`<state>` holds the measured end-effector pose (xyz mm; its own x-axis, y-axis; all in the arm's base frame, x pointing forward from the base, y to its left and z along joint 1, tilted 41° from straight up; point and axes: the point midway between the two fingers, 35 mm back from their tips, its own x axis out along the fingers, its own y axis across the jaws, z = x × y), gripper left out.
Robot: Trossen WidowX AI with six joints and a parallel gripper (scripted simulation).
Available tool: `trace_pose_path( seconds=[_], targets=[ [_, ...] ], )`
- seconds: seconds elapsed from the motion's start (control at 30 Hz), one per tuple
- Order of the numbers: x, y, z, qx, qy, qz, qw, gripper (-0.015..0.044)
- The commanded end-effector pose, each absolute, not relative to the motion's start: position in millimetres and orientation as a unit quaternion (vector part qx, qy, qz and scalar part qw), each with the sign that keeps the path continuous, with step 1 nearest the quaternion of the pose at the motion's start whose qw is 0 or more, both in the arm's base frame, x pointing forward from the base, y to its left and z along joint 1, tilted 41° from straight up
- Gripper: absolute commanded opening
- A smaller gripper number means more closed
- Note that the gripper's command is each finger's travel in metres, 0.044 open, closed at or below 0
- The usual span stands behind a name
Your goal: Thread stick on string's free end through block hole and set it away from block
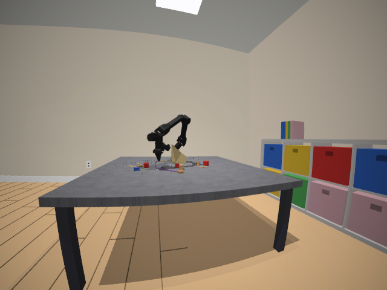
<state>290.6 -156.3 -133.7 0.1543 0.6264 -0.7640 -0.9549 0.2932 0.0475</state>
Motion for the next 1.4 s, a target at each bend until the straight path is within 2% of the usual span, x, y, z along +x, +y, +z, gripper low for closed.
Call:
trace_pose_path(
  seconds=[0.0,1.37],
  targets=[
    [290.5,-163.7,-136.7,-0.237,0.352,0.545,0.723,0.0000],
    [275.8,-197.9,-167.7,-0.239,0.354,0.544,0.722,0.0000]
  ],
)
